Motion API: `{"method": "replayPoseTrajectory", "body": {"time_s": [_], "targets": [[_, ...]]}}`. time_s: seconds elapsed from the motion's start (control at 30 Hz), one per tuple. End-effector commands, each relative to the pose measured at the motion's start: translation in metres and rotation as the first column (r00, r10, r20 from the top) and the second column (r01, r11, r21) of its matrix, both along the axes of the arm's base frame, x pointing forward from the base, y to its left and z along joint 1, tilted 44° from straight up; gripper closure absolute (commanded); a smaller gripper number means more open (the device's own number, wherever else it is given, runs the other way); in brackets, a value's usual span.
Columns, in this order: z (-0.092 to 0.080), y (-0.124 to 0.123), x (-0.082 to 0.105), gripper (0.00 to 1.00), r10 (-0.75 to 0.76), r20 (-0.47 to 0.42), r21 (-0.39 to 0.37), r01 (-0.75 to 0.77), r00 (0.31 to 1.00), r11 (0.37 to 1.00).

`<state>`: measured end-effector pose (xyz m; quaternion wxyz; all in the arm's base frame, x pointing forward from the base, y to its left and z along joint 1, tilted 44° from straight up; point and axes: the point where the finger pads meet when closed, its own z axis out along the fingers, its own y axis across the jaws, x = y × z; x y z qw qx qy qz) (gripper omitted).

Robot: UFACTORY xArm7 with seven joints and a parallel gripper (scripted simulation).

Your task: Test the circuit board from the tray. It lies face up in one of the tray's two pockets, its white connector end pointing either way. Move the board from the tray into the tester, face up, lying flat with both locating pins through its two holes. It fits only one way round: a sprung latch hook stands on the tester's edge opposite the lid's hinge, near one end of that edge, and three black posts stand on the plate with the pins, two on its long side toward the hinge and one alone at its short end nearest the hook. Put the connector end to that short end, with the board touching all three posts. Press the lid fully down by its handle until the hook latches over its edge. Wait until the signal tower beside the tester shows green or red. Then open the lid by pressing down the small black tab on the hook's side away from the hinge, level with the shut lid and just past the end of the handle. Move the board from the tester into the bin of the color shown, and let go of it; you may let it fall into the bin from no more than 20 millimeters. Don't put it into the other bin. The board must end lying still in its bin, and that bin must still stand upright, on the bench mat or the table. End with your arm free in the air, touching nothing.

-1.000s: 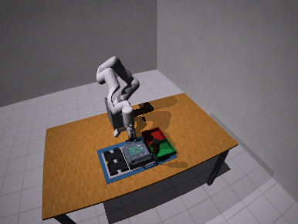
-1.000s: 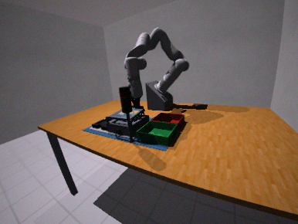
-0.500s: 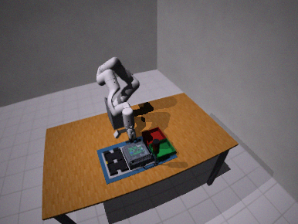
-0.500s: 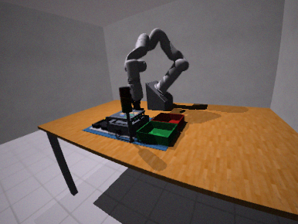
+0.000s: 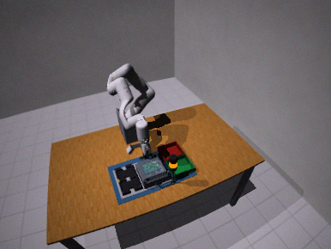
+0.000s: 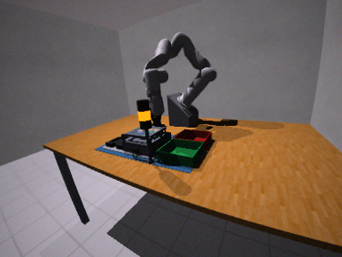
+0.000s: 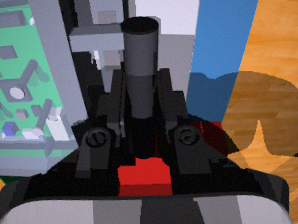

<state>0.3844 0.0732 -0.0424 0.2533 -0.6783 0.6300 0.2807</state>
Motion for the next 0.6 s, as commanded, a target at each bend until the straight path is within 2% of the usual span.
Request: {"method": "replayPoseTrajectory", "body": {"time_s": [0.0, 0.03, 0.07, 0.57], "targets": [[0.0001, -0.0007, 0.0008, 1.0, -0.001, 0.001, -0.001, 0.001, 1.0, 1.0], [0.0001, -0.0007, 0.0008, 1.0, -0.001, 0.001, -0.001, 0.001, 1.0, 1.0], [0.0001, -0.0007, 0.0008, 0.78, -0.001, 0.001, -0.001, 0.001, 1.0, 1.0], [0.0001, -0.0007, 0.0008, 0.78, -0.001, 0.001, -0.001, 0.001, 1.0, 1.0]]}}
